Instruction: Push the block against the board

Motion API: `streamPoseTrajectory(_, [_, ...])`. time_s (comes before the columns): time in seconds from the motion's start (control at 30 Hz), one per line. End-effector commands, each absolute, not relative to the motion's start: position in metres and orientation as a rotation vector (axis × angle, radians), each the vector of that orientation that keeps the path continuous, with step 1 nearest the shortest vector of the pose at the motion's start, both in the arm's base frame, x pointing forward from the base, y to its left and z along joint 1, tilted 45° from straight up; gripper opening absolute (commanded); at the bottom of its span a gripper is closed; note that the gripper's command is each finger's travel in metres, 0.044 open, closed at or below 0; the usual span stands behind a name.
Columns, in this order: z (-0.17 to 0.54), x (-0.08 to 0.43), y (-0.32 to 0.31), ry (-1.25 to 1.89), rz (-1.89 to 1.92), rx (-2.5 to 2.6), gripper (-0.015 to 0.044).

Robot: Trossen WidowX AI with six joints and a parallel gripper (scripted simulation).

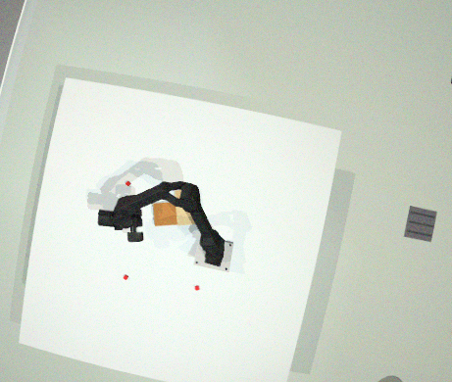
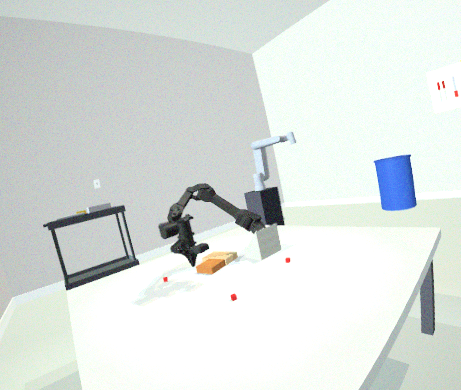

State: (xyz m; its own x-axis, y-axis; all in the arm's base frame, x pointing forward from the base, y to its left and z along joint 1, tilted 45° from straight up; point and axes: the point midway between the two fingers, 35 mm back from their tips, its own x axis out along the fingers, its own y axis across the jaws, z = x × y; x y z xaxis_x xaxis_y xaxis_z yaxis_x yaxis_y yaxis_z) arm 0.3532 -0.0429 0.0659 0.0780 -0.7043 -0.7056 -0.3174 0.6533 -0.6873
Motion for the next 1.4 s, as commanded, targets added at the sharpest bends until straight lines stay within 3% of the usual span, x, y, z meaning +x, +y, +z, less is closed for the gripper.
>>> streamPoseTrajectory(0.0, [0.072, 0.35, -0.048, 1.491, -0.411, -0.826, 0.0])
streamPoseTrajectory(1.37, [0.143, 0.274, -0.124, 0.926, -1.184, 0.188, 0.0])
